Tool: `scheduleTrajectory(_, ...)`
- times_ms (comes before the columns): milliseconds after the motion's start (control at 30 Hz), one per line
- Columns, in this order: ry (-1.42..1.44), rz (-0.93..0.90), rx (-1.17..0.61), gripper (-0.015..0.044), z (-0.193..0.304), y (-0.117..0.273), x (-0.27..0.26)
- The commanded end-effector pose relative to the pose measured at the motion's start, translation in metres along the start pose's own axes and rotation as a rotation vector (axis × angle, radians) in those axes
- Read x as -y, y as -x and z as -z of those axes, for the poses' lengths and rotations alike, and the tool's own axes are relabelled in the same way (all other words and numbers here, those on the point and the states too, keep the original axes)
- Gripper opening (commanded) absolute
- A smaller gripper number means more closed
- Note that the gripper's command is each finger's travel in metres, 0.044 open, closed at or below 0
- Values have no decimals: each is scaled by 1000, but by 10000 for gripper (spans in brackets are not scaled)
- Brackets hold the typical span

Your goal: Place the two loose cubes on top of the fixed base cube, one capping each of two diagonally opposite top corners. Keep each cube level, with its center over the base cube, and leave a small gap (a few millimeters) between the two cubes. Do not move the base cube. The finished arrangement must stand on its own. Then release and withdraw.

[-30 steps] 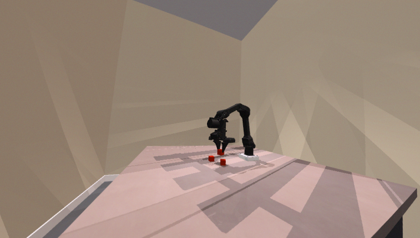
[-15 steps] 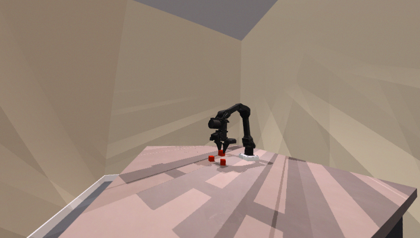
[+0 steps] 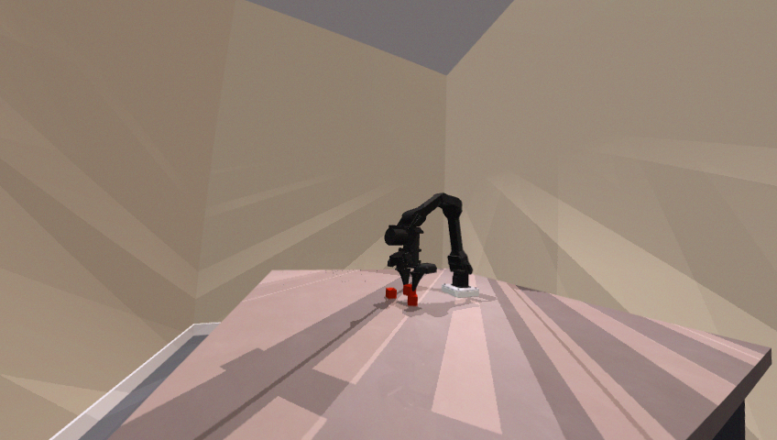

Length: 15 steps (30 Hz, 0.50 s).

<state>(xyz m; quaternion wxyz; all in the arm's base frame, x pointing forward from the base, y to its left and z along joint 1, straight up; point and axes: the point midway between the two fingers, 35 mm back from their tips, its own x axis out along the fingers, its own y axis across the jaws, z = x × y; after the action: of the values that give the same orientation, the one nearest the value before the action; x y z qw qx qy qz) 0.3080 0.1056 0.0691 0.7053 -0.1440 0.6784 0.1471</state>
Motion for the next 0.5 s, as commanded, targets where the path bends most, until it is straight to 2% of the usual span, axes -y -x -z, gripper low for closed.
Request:
scheduleTrajectory(0, -7, 4, -2, 105, 1, -3, 1)
scheduleTrajectory(467, -3, 4, -2, 105, 1, -4, 1)
